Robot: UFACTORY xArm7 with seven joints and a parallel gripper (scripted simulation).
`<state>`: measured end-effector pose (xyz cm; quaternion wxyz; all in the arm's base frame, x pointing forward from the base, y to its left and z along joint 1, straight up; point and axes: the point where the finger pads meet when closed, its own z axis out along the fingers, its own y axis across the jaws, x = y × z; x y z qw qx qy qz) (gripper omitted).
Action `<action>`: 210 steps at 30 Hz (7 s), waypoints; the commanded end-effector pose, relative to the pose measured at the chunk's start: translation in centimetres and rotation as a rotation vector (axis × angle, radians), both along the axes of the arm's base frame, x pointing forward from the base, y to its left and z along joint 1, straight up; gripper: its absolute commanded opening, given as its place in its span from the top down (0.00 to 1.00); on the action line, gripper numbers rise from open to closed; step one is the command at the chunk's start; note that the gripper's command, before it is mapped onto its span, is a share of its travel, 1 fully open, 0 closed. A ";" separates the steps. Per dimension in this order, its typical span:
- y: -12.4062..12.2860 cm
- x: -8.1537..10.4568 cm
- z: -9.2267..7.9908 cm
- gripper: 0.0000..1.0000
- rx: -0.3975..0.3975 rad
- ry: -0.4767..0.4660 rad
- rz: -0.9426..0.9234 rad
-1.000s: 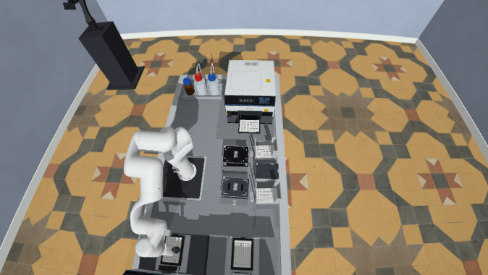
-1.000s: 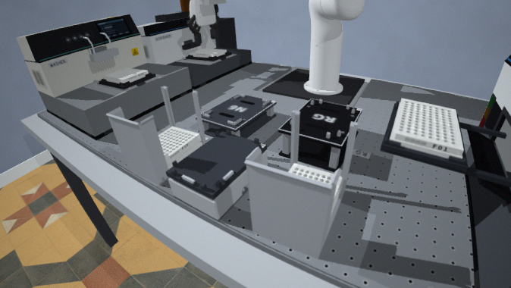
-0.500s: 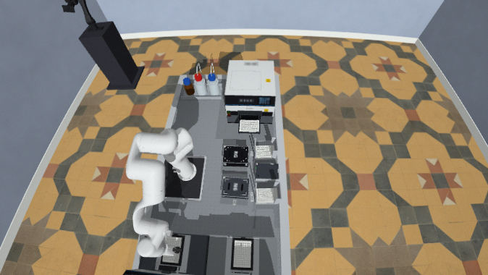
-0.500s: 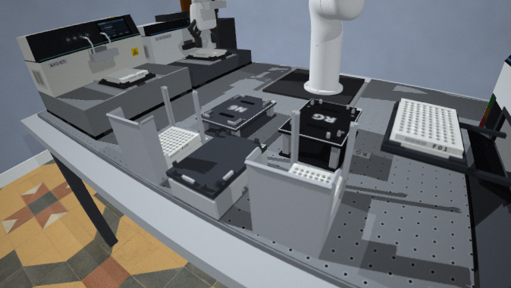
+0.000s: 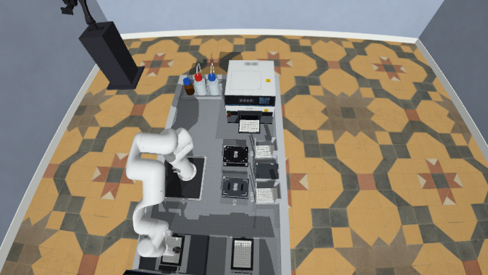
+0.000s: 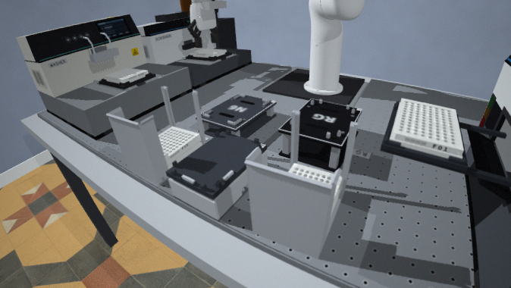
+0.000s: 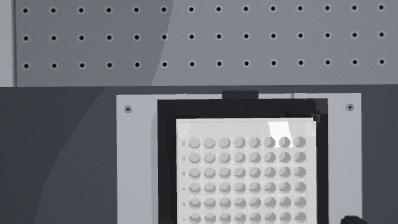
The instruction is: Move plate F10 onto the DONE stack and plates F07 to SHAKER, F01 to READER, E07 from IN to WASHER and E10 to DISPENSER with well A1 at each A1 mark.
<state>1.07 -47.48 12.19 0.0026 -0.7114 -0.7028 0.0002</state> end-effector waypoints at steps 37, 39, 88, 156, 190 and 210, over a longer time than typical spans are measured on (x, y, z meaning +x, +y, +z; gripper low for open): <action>-0.1 0.0 -1.8 0.00 -0.004 -0.001 0.000; -0.1 0.0 -1.9 0.00 -0.004 -0.001 0.000; -0.1 0.0 -2.9 1.00 -0.004 -0.001 0.000; -0.1 0.0 -2.4 1.00 -0.004 -0.001 0.000; -0.1 0.0 -1.1 1.00 -0.004 -0.001 0.000; -0.1 0.0 1.3 1.00 -0.004 -0.001 0.000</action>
